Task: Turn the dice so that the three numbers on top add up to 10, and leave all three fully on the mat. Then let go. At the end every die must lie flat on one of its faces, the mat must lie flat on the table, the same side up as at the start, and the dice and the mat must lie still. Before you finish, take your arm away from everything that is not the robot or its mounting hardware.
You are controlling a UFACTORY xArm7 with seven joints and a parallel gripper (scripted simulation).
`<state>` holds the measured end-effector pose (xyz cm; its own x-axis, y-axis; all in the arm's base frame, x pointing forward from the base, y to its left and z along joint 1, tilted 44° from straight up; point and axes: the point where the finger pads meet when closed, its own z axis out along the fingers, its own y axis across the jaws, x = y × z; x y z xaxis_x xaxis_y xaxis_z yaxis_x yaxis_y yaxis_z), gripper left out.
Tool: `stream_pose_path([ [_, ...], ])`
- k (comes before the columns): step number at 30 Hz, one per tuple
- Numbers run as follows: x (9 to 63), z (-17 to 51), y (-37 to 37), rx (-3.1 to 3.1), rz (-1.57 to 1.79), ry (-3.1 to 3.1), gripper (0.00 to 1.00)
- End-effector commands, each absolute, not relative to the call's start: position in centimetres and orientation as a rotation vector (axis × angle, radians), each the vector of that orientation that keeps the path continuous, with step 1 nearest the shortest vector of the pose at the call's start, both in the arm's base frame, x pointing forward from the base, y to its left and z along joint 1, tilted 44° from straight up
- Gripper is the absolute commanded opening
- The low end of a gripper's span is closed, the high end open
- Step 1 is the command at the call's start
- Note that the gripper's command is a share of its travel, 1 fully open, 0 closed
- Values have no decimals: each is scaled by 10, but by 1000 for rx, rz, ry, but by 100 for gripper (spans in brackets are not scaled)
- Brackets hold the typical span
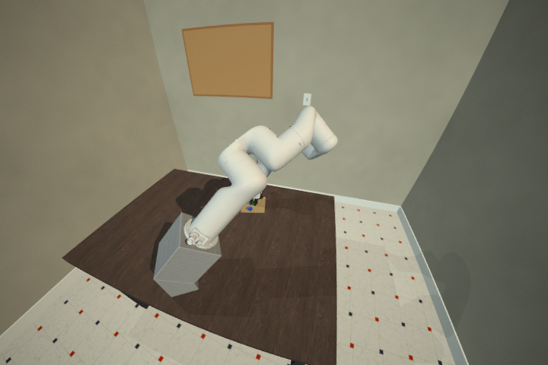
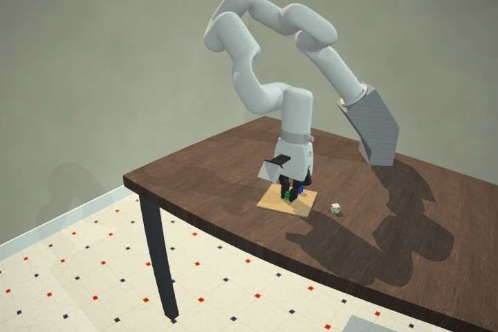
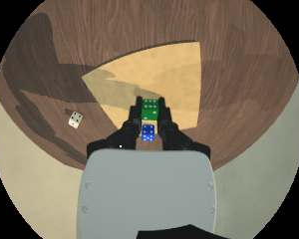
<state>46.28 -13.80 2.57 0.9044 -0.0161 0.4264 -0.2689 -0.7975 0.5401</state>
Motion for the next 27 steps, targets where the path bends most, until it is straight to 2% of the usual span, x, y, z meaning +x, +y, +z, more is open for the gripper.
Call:
stream_pose_path([
  [1, 464, 26, -137, 2447, 544, -201, 15],
  [8, 464, 26, -137, 2447, 544, -201, 15],
  [9, 464, 26, -137, 2447, 544, -201, 19],
  [11, 464, 26, -137, 2447, 544, -201, 19],
  [12, 464, 26, -137, 2447, 544, -201, 23],
  [16, 464, 26, -137, 2447, 544, -201, 23],
  [17, 464, 26, -137, 2447, 544, -201, 28],
  [19, 464, 26, -137, 2447, 544, -201, 28],
  [20, 464, 26, -137, 2447, 544, -201, 32],
  [22, 464, 26, -137, 2447, 544, -201, 32],
  [23, 464, 26, -137, 2447, 544, -201, 36],
  [27, 464, 26, -137, 2447, 544, -201, 36],
])
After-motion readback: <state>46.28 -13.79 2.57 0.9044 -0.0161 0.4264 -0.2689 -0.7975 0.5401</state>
